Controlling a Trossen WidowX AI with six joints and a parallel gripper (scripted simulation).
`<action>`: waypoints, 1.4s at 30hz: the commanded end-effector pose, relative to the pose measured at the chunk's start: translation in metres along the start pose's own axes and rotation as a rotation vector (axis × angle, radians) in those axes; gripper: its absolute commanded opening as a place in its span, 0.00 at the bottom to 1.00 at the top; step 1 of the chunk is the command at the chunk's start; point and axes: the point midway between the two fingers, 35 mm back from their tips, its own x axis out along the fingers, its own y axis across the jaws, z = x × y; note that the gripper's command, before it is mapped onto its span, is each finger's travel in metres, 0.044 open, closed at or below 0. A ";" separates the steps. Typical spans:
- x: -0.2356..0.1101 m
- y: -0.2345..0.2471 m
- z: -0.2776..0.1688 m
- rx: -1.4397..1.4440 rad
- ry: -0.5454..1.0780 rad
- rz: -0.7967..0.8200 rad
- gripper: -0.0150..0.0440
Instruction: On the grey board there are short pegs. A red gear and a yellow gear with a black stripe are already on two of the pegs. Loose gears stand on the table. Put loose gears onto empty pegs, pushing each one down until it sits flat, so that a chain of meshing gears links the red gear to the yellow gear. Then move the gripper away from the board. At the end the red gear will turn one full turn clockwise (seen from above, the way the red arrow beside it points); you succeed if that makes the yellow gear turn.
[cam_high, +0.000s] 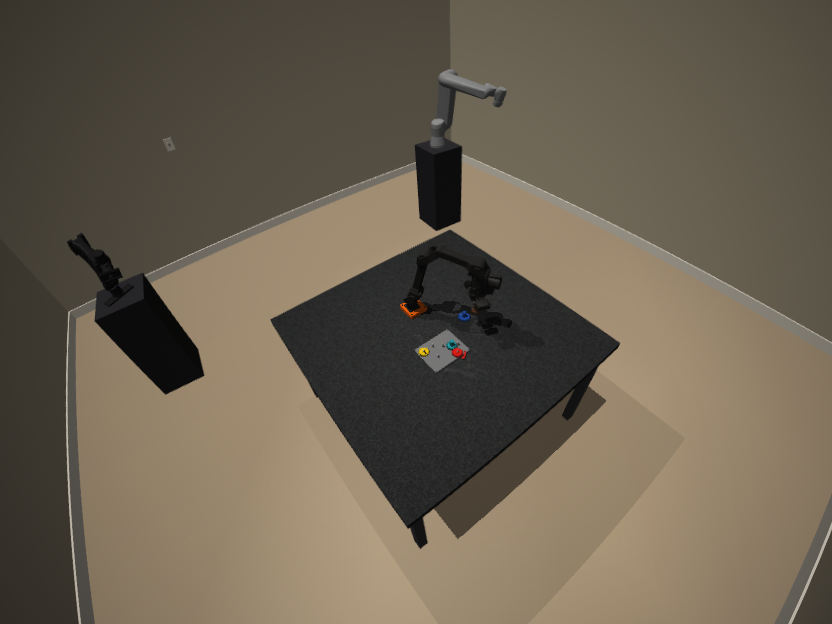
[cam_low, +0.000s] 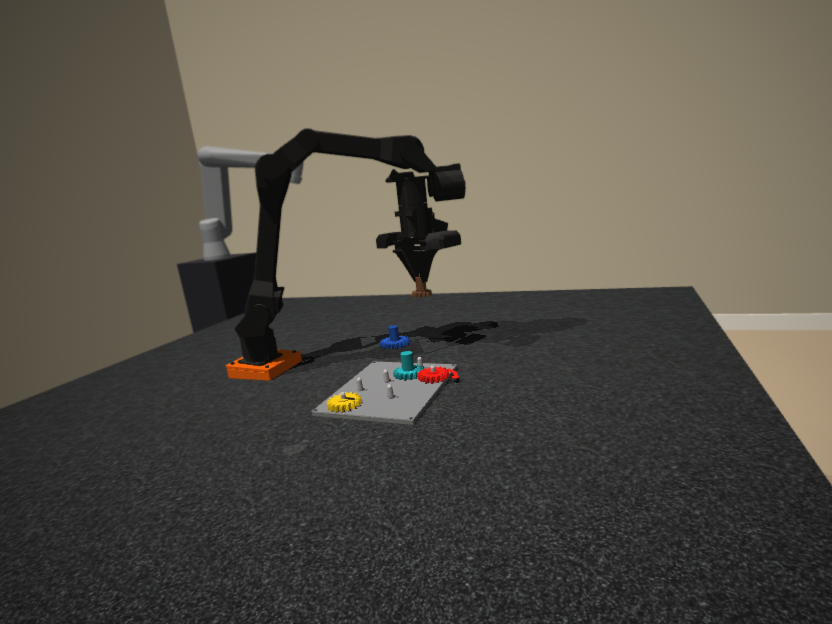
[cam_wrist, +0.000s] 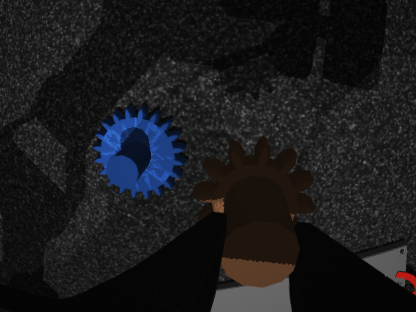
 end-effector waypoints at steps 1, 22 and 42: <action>-0.013 0.000 -0.001 -0.002 -0.007 -0.009 0.25; -0.030 -0.008 -0.016 -0.002 -0.005 -0.009 0.25; -0.011 -0.039 -0.053 -0.003 -0.001 -0.011 0.25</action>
